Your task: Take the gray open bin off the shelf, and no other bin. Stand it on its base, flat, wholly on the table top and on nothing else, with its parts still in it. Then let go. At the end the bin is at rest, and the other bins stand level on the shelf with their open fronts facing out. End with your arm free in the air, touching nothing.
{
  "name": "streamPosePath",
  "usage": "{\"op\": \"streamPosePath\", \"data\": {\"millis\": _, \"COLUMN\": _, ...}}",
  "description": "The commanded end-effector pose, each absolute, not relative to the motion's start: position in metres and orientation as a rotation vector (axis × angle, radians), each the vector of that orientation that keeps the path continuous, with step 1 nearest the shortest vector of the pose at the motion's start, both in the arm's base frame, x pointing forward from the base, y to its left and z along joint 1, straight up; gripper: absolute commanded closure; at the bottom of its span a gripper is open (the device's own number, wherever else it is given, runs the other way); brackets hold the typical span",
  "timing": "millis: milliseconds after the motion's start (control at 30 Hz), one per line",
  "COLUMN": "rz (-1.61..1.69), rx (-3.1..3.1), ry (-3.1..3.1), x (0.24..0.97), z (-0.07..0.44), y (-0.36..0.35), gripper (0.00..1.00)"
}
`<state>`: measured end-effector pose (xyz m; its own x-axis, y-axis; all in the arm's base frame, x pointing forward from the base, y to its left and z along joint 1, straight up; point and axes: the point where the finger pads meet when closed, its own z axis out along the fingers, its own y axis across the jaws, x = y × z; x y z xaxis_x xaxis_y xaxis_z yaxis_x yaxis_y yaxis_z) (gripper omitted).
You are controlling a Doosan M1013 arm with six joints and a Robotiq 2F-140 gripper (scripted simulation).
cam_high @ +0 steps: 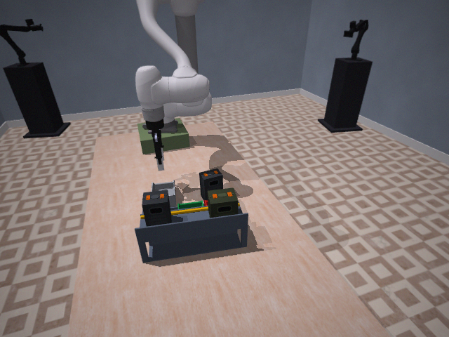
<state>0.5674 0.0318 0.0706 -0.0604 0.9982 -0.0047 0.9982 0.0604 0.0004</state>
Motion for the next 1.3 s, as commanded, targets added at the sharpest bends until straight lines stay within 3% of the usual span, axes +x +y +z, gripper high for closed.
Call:
{"op": "streamPosePath", "data": {"millis": 0, "rz": -0.004, "rx": 2.151, "ry": 2.285, "x": 0.5673, "z": 0.0653, "y": 0.0317, "gripper": 0.43}}
{"op": "streamPosePath", "data": {"millis": 1267, "rz": -0.004, "rx": 2.151, "ry": 2.285, "x": 0.5673, "z": 0.0568, "y": 0.0317, "gripper": 0.43}}
